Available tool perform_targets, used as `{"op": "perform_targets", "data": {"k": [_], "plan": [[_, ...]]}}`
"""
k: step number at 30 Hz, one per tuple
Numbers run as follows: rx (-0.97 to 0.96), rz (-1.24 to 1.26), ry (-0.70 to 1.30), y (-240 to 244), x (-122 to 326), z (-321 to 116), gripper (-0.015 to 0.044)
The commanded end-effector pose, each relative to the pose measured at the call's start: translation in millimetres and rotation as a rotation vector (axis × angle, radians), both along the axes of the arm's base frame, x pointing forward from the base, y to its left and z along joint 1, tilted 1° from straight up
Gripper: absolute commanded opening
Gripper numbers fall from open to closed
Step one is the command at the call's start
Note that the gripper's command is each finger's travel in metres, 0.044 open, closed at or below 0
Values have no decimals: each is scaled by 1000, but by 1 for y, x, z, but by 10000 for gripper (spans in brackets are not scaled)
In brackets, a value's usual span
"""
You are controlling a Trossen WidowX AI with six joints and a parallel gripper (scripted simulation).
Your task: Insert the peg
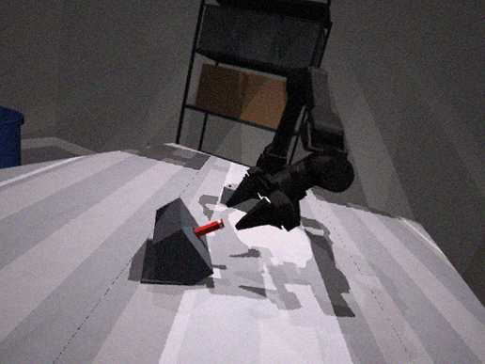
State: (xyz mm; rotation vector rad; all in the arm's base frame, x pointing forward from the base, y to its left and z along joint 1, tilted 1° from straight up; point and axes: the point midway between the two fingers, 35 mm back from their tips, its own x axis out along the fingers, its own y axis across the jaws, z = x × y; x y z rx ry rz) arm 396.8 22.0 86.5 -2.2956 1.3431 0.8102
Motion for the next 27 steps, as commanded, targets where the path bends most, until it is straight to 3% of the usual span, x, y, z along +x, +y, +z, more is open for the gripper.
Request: {"op": "perform_targets", "data": {"k": [1,27], "plan": [[-2,0,-1,6,-3,5,440],[-3,2,1,32,-18,29,440]]}}
